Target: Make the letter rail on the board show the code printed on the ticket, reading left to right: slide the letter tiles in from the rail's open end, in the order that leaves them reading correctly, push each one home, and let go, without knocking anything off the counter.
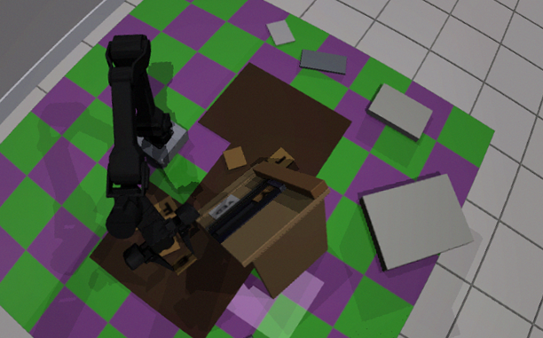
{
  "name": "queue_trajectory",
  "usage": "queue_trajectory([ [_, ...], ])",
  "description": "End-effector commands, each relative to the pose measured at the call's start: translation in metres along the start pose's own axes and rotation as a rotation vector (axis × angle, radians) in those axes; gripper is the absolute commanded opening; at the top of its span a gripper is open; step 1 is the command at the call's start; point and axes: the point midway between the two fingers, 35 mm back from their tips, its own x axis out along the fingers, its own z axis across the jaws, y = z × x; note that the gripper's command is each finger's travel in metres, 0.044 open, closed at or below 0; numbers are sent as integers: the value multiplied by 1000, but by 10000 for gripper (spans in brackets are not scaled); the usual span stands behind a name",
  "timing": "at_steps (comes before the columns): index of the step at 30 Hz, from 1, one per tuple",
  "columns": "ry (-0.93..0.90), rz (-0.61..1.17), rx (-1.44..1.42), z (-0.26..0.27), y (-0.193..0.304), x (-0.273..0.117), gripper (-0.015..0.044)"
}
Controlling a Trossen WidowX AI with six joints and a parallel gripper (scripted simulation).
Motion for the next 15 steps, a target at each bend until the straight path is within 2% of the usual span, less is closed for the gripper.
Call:
queue_trajectory([
  [1,2,2,3,3,1,0,0],
  [15,1,2,4,11,2,0,0],
])
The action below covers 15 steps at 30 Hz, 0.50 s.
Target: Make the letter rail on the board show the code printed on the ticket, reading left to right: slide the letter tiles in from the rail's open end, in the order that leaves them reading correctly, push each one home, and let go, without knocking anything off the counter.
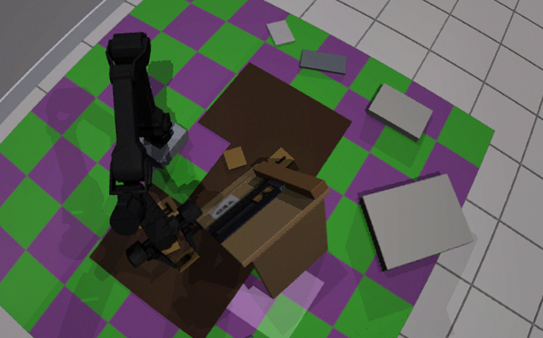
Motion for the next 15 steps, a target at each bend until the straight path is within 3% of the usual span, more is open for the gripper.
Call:
queue_trajectory([
  [1,1,3,4,3,2,0,0],
  [15,1,3,4,10,3,1,0],
])
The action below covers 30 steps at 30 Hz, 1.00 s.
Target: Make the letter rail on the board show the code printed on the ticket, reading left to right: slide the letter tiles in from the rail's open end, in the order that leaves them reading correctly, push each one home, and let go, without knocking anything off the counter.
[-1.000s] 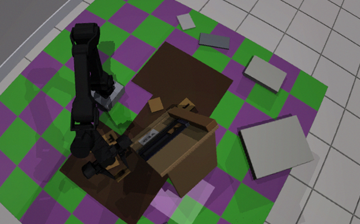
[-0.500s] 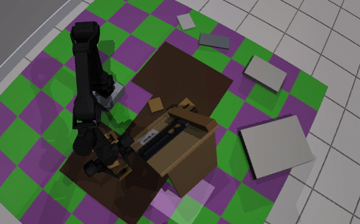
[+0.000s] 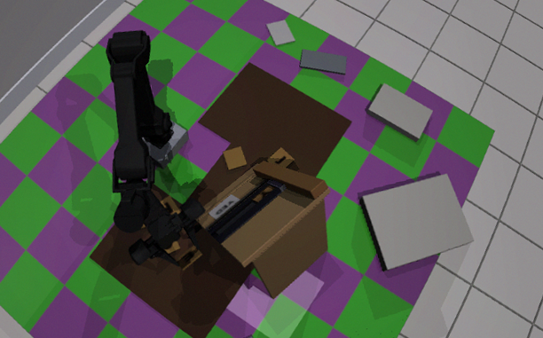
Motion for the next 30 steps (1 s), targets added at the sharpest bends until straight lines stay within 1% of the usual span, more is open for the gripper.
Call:
queue_trajectory([
  [1,1,3,4,3,2,0,0],
  [30,1,3,5,17,1,1,0],
])
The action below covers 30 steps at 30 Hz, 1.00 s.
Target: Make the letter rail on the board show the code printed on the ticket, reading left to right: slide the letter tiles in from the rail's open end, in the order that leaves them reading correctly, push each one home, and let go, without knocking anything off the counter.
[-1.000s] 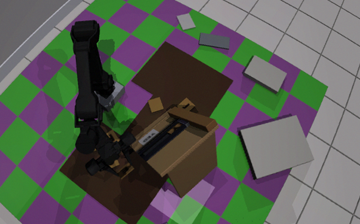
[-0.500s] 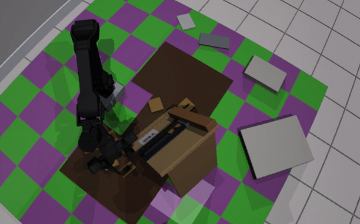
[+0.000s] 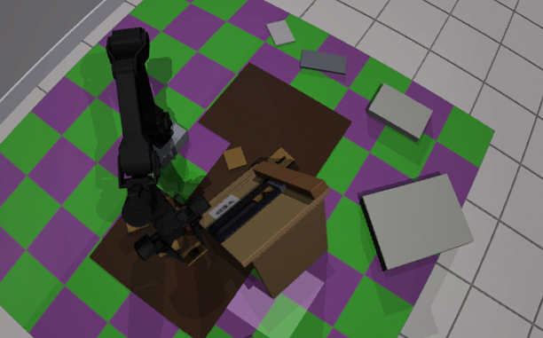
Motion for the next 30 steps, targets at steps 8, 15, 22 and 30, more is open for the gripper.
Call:
queue_trajectory([
  [8,2,2,3,6,1,0,0],
  [15,1,2,4,10,1,0,0],
  [22,1,2,4,13,1,0,0],
  [30,1,1,4,17,1,0,0],
])
